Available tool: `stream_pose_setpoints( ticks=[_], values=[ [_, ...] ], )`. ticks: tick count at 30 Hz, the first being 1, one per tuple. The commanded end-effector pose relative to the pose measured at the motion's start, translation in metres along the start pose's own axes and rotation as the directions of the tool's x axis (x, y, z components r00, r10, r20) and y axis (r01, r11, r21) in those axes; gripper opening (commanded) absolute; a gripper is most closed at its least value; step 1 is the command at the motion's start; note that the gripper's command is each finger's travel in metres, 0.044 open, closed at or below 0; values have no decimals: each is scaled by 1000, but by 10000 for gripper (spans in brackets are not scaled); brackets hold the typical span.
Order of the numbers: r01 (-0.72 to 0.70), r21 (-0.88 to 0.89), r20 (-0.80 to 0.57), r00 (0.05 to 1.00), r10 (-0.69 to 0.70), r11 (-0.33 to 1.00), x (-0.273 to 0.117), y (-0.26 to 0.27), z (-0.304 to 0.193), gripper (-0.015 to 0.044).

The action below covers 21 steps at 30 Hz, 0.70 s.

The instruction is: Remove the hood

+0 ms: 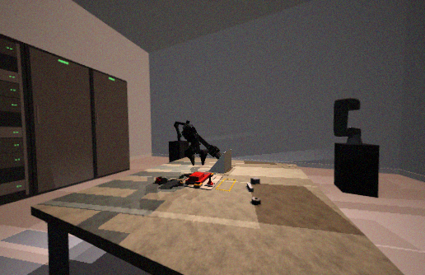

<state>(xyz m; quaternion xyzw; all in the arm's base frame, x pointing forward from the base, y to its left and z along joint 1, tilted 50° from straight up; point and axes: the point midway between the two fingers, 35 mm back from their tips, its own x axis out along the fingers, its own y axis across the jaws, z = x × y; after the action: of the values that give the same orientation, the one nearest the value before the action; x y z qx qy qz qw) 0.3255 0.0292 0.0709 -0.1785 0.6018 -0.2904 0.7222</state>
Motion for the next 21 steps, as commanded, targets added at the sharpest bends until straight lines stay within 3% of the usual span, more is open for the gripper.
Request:
stream_pose_setpoints(
  ticks=[1,21],
  values=[
    [157,-335,9,987,-163,929,5,0,4,440],
    [156,-335,9,987,-163,929,13,-1,5,440]
  ],
)
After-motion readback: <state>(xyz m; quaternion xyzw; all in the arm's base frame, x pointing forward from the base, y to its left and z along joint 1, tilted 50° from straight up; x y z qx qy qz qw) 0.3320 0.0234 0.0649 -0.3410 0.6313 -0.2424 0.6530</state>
